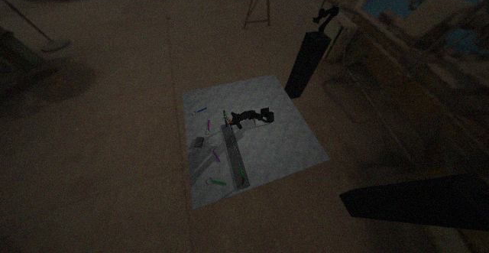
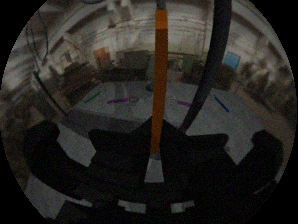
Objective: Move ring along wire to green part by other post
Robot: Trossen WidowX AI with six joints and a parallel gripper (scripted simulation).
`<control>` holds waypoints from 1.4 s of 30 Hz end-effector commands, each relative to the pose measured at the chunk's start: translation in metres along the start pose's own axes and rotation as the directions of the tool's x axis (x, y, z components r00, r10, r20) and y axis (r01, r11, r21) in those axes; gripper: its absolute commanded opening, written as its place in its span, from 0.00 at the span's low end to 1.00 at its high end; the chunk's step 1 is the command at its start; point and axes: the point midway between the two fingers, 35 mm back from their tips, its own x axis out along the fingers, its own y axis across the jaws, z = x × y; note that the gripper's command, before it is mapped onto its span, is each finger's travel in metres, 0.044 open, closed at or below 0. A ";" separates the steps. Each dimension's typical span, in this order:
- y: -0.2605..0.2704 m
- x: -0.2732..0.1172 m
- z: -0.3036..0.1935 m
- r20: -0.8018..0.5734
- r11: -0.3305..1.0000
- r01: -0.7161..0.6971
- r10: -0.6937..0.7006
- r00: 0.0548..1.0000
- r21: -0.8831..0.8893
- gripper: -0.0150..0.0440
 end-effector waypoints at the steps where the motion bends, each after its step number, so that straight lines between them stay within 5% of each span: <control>1: 0.000 0.000 0.000 0.001 1.000 0.001 -0.001 1.000 0.002 0.00; 12: 0.000 0.000 0.000 0.001 1.000 0.001 -0.001 1.000 0.002 0.00; 24: 0.000 -0.002 0.000 0.001 1.000 0.000 0.000 1.000 0.000 0.53; 42: -0.001 -0.050 -0.001 -0.001 1.000 0.003 -0.003 1.000 0.002 0.53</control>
